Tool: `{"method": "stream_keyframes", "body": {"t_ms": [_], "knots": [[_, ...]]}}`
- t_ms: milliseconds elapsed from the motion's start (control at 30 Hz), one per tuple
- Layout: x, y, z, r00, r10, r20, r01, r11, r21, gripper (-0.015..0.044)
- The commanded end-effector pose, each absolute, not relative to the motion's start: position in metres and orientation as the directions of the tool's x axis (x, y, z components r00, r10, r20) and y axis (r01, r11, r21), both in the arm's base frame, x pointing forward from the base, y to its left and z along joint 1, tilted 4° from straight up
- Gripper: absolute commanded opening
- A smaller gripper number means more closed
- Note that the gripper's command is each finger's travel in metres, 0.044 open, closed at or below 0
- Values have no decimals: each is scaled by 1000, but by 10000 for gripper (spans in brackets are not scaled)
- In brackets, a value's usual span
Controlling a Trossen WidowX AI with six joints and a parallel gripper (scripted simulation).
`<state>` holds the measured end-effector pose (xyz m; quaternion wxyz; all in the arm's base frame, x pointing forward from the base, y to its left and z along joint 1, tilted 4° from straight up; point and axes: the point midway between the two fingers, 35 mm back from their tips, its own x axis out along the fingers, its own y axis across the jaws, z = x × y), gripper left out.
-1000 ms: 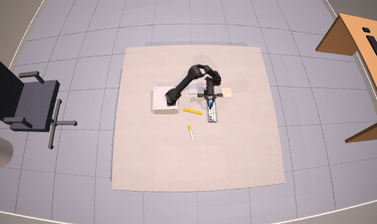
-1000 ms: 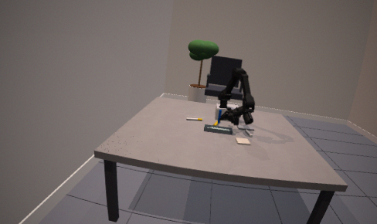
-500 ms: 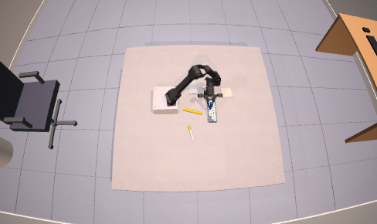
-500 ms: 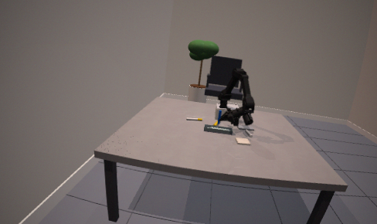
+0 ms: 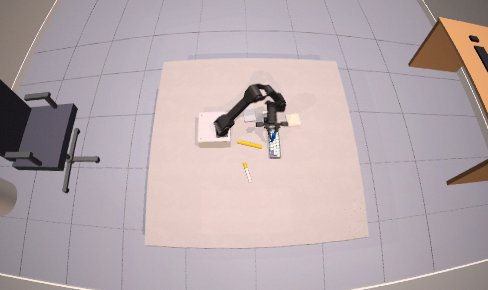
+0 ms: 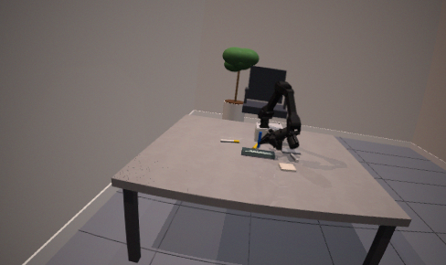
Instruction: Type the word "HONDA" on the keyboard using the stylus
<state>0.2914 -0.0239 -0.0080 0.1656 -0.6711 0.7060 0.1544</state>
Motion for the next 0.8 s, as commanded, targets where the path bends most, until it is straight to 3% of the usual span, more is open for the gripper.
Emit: {"method": "stream_keyframes", "body": {"t_ms": [0,767], "knots": [[291,-24,-11,-47,-895,-443,-999,54,-2,81],[291,-21,29,-47,-895,-443,-999,54,-2,81]]}}
